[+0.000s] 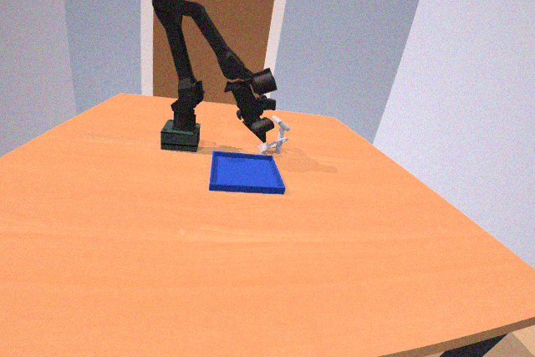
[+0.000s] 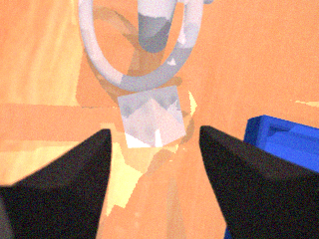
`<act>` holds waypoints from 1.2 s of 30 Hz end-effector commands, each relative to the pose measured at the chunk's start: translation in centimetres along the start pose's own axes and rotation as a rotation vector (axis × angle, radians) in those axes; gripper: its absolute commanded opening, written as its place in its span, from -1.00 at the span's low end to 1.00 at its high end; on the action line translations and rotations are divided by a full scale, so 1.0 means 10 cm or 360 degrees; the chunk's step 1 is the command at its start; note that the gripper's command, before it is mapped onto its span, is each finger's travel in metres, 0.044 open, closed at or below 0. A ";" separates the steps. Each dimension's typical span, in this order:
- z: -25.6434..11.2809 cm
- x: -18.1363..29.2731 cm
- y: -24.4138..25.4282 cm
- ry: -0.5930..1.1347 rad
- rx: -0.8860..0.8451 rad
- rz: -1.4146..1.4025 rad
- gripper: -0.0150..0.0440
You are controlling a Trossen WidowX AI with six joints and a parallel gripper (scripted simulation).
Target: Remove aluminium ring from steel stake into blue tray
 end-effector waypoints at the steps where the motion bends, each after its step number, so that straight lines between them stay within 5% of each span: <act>1: 0.08 0.02 0.00 0.0018 -0.0002 0.0009 0.19; 25: 0.41 0.03 0.01 0.0016 -0.0002 0.0009 0.19; 36: 0.38 0.02 0.01 0.0004 -0.0004 0.0004 -0.06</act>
Point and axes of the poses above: the point midway between the two fingers, 35 mm back from their tips, its own z axis out along the fingers, its own y axis across the jaws, x = y × z, the point moved 5 cm from there along -z, back along the fingers, and after that the axes turned 14 degrees about -z, right-handed, at the moved point
